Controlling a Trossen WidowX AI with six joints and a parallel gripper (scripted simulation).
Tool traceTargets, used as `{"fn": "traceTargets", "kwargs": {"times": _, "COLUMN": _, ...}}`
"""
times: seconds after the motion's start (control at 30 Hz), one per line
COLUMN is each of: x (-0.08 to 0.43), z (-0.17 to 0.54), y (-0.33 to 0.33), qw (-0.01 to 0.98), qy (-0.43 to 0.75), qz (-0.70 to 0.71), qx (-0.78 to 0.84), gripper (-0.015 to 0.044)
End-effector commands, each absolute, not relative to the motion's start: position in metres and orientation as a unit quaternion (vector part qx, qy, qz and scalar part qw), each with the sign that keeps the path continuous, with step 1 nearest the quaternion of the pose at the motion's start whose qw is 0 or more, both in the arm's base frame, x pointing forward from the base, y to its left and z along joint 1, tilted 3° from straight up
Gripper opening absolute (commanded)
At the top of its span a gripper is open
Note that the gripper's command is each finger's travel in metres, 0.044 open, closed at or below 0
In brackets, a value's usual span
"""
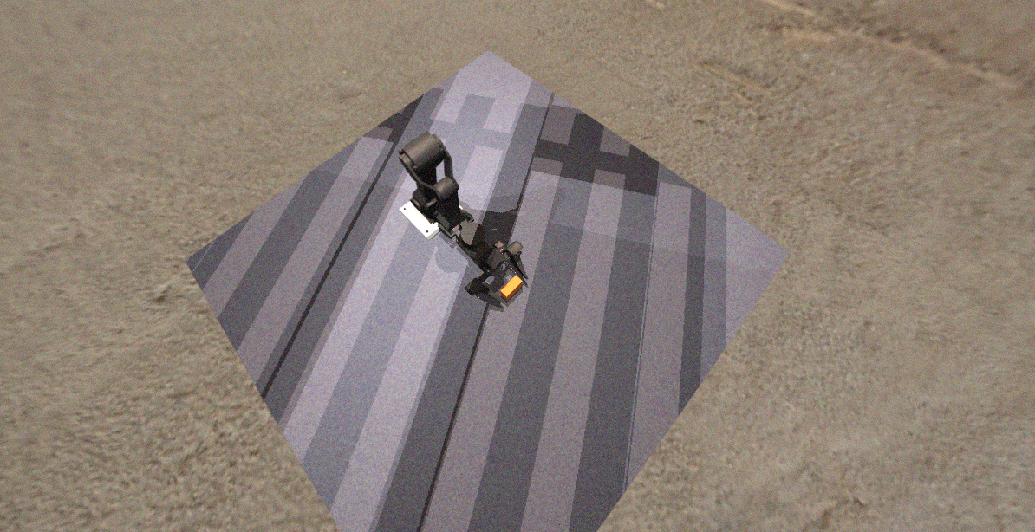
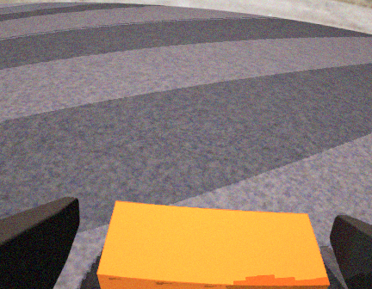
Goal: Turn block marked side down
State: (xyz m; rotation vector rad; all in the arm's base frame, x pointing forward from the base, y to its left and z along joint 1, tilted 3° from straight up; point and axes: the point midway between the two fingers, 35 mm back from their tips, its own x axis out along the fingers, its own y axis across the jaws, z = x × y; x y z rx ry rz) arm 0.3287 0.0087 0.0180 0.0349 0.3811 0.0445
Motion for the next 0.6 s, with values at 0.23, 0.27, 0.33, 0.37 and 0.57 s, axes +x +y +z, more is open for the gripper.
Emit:
{"fn": "traceTargets", "kwargs": {"times": 0.23, "x": 0.329, "z": 0.018, "y": 0.008, "qw": 0.982, "qy": 0.189, "qz": 0.02, "qx": 0.019, "gripper": 0.044}}
{"fn": "traceTargets", "kwargs": {"times": 0.27, "x": 0.329, "z": 0.018, "y": 0.008, "qw": 0.982, "qy": 0.189, "qz": 0.02, "qx": 0.019, "gripper": 0.044}}
{"fn": "traceTargets", "kwargs": {"times": 0.33, "x": 0.329, "z": 0.018, "y": 0.008, "qw": 0.982, "qy": 0.189, "qz": 0.02, "qx": 0.019, "gripper": 0.044}}
{"fn": "traceTargets", "kwargs": {"times": 0.37, "x": 0.329, "z": 0.018, "y": 0.008, "qw": 0.982, "qy": 0.189, "qz": 0.02, "qx": 0.019, "gripper": 0.044}}
{"fn": "traceTargets", "kwargs": {"times": 0.57, "x": 0.34, "z": 0.014, "y": 0.008, "qw": 0.973, "qy": 0.23, "qz": 0.021, "qx": 0.019, "gripper": 0.044}}
